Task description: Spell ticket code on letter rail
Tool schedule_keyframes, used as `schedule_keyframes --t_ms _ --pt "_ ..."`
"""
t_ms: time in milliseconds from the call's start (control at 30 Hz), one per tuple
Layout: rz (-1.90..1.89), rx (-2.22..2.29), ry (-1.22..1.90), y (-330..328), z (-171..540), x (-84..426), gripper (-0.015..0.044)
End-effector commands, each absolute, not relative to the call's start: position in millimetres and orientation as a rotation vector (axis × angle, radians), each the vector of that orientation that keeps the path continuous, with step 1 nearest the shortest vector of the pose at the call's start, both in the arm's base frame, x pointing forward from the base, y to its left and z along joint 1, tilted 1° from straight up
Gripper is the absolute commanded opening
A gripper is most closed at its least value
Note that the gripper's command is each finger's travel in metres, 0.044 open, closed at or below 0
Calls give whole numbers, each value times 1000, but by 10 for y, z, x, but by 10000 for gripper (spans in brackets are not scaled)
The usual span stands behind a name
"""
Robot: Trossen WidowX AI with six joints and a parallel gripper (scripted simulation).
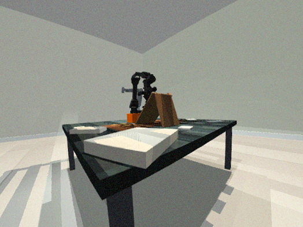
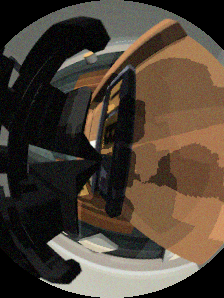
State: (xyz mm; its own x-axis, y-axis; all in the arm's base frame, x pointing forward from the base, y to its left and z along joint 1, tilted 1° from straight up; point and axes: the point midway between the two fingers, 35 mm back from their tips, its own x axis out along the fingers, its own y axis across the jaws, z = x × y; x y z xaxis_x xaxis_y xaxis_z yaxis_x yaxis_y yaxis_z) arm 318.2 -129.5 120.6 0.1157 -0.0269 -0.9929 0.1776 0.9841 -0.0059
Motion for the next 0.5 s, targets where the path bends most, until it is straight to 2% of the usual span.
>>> schedule_keyframes --t_ms 0,467 --pt "-156 125 1450 -1307 1186 3200 0" --pt "-156 125 1450 -1319 1140 3251 0"
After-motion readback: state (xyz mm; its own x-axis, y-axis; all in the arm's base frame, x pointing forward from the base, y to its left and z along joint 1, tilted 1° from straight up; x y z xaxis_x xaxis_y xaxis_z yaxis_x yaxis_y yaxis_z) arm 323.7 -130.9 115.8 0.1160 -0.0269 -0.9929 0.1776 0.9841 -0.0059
